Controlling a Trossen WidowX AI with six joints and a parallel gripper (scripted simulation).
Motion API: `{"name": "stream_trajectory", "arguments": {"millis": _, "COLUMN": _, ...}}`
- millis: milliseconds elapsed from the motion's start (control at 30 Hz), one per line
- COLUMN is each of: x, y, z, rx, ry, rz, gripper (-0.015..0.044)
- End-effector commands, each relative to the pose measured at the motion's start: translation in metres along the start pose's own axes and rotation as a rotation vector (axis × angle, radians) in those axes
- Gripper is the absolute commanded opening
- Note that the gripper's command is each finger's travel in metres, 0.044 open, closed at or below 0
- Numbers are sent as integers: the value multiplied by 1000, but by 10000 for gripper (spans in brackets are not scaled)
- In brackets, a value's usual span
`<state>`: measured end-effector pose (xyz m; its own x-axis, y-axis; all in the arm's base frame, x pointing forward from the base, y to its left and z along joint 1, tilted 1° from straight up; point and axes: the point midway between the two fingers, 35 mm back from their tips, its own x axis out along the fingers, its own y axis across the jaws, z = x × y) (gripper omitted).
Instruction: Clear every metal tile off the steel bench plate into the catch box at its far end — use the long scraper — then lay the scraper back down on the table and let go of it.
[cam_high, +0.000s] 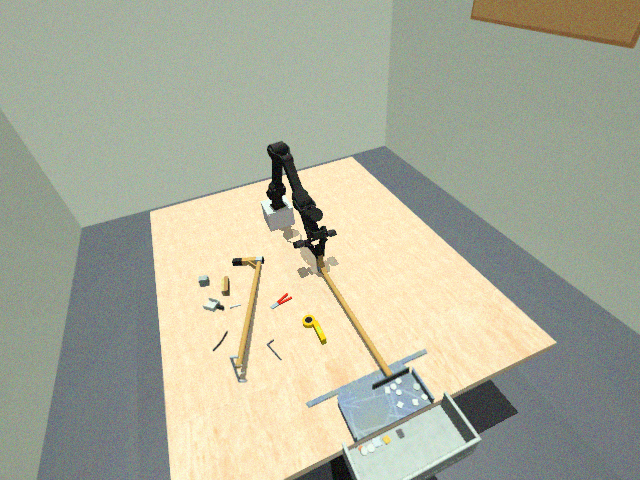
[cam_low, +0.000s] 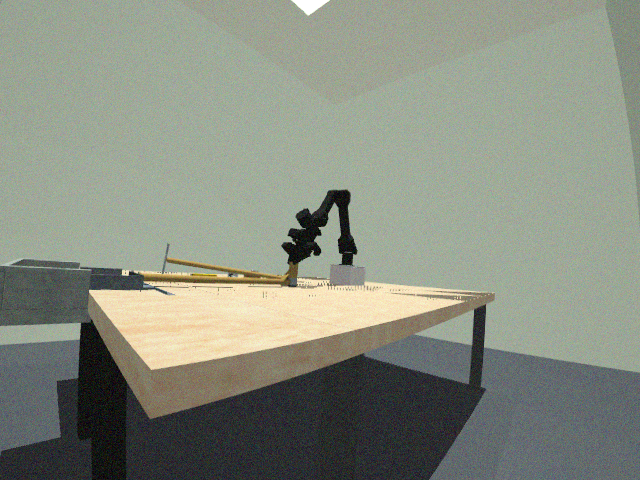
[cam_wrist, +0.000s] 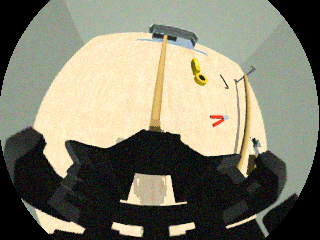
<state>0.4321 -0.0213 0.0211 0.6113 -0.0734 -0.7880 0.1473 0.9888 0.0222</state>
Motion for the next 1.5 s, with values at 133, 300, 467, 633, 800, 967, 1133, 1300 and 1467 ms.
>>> {"name": "stream_trajectory", "arguments": {"millis": 133, "x": 4, "y": 1, "z": 12, "rx": -4, "ry": -14, "rz": 3, "gripper": 0}}
{"name": "stream_trajectory", "arguments": {"millis": 300, "x": 8, "y": 1, "z": 18, "rx": -4, "ry": -15, "rz": 3, "gripper": 0}}
{"name": "stream_trajectory", "arguments": {"millis": 467, "x": 11, "y": 1, "z": 24, "rx": -4, "ry": -15, "rz": 3, "gripper": 0}}
{"name": "stream_trajectory", "arguments": {"millis": 633, "x": 15, "y": 1, "z": 30, "rx": -4, "ry": -16, "rz": 3, "gripper": 0}}
{"name": "stream_trajectory", "arguments": {"millis": 800, "x": 19, "y": 1, "z": 36, "rx": -4, "ry": -16, "rz": 3, "gripper": 0}}
{"name": "stream_trajectory", "arguments": {"millis": 967, "x": 22, "y": 1, "z": 42, "rx": -4, "ry": -17, "rz": 3, "gripper": 0}}
{"name": "stream_trajectory", "arguments": {"millis": 1133, "x": 26, "y": 1, "z": 48, "rx": -4, "ry": -17, "rz": 3, "gripper": 0}}
{"name": "stream_trajectory", "arguments": {"millis": 1300, "x": 30, "y": 1, "z": 54, "rx": -4, "ry": -18, "rz": 3, "gripper": 0}}
{"name": "stream_trajectory", "arguments": {"millis": 1467, "x": 34, "y": 1, "z": 59, "rx": -4, "ry": -19, "rz": 3, "gripper": 0}}
